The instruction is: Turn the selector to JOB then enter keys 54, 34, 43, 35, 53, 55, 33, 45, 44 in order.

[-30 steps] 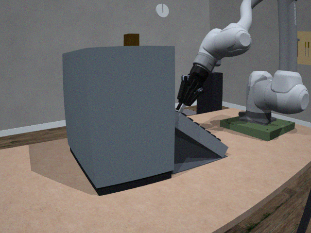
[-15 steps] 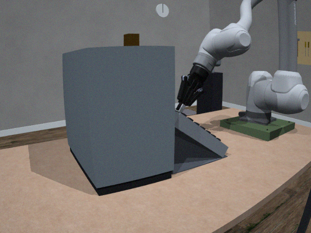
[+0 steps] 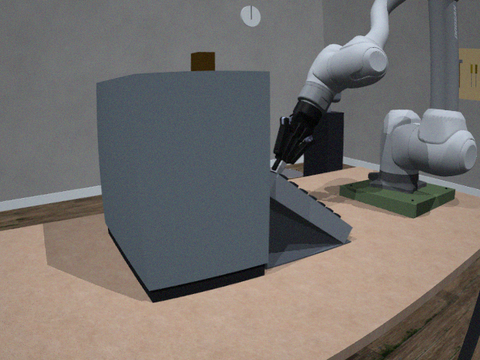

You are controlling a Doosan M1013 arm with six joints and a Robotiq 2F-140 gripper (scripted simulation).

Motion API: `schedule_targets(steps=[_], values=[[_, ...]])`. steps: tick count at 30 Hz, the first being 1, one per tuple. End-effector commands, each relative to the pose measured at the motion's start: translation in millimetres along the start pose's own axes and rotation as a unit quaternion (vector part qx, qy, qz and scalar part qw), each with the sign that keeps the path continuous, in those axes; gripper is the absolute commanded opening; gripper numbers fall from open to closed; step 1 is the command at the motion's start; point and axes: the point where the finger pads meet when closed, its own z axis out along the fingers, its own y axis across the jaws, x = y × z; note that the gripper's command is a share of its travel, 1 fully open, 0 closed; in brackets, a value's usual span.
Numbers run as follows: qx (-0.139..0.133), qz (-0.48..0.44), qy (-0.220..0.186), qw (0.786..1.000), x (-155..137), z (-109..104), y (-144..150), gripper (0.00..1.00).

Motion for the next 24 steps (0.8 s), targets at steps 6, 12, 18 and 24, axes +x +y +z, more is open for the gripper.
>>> schedule_targets(steps=[6, 12, 18, 24], values=[[0.000, 0.000, 0.000, 1.000, 0.0, -1.2, 0.0, 0.00], [0.000, 0.000, 0.000, 1.000, 0.0, -7.5, 0.0, 0.00], [0.000, 0.000, 0.000, 1.000, 0.0, -14.3, 0.0, 0.00], [0.000, 0.000, 0.000, 1.000, 0.0, -25.4, 0.0, 0.00]])
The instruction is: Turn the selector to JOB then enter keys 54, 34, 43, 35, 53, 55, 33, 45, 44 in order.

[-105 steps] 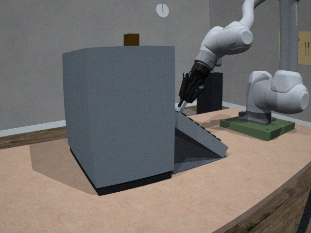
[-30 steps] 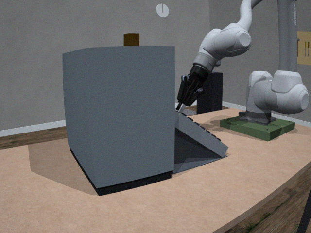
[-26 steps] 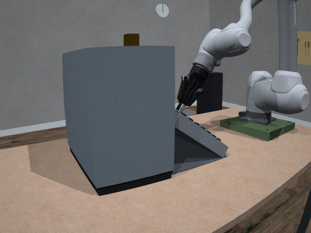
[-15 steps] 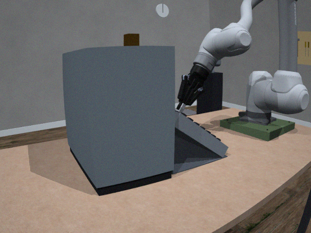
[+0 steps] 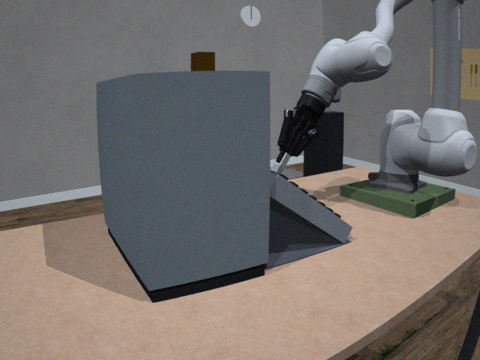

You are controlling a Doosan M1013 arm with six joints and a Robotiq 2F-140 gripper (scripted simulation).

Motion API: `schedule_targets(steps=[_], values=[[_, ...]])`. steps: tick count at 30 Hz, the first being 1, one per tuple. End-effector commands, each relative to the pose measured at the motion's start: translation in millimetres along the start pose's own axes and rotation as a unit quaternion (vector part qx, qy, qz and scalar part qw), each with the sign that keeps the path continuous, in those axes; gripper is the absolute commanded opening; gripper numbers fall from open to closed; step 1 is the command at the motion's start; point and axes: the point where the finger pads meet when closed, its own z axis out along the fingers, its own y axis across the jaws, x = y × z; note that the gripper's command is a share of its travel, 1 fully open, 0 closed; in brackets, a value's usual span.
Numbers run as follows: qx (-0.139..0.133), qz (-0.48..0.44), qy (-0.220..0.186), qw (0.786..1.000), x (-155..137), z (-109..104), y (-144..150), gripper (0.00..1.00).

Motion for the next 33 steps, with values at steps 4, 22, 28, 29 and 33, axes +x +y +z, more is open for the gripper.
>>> schedule_targets(steps=[4, 22, 28, 29, 33], values=[[0.000, 0.000, 0.000, 1.000, -0.1, -8.2, 0.0, 0.00], [0.000, 0.000, 0.000, 1.000, -10.9, -13.2, 0.0, 0.00], [0.000, 0.000, 0.000, 1.000, -26.9, -13.2, 0.0, 0.00], [0.000, 0.000, 0.000, 1.000, -29.9, -13.2, 0.0, 0.00], [0.000, 0.000, 0.000, 1.000, -34.0, -13.2, 0.0, 0.00]])
